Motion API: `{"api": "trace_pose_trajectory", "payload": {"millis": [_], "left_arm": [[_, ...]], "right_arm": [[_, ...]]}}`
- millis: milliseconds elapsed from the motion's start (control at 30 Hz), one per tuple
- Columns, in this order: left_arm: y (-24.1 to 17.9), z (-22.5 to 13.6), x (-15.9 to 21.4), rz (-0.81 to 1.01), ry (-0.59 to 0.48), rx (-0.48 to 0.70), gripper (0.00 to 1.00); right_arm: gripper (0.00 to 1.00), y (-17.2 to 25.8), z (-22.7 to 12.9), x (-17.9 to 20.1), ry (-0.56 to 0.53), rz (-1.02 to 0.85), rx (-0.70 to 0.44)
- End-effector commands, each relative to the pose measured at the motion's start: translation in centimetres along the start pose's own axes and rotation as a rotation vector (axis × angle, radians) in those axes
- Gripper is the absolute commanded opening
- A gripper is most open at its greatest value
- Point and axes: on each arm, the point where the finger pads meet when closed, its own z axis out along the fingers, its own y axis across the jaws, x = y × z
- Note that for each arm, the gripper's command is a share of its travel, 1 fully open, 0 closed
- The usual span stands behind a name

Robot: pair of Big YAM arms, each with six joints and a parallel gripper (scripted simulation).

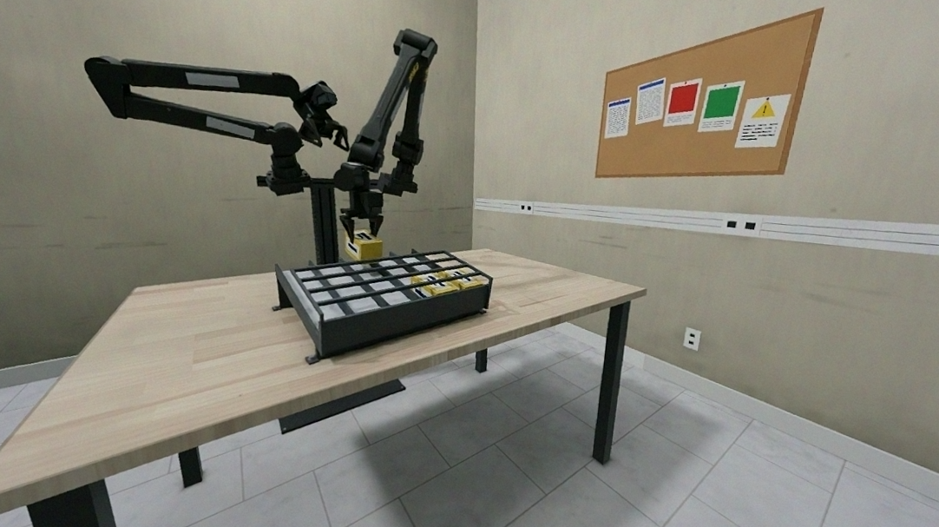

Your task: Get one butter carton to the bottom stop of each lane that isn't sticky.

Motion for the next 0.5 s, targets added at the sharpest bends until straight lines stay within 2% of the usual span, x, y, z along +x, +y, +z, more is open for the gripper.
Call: {"api": "trace_pose_trajectory", "payload": {"millis": [0,133,267,367,467], "left_arm": [[-0.5,2.7,-0.5,-0.007,-0.021,0.016,0.59],[0.4,5.0,1.4,-0.003,-0.01,0.007,0.59],[-0.3,4.9,1.6,0.0,-0.015,0.013,0.59],[-2.1,2.3,-1.6,-0.005,-0.041,0.037,0.59],[-1.3,4.6,-1.4,-0.008,-0.022,0.018,0.59]], "right_arm": [[1.0,-2.1,-3.2,-3.0,-0.037,0.088,0.007],[1.0,-2.6,-3.6,-3.2,-0.043,0.085,0.011],[1.0,-2.7,-3.8,-3.4,-0.048,0.087,0.009],[1.0,-2.8,-4.3,-3.7,-0.058,0.088,-0.004],[1.0,-2.8,-4.3,-3.7,-0.058,0.088,-0.004]]}}
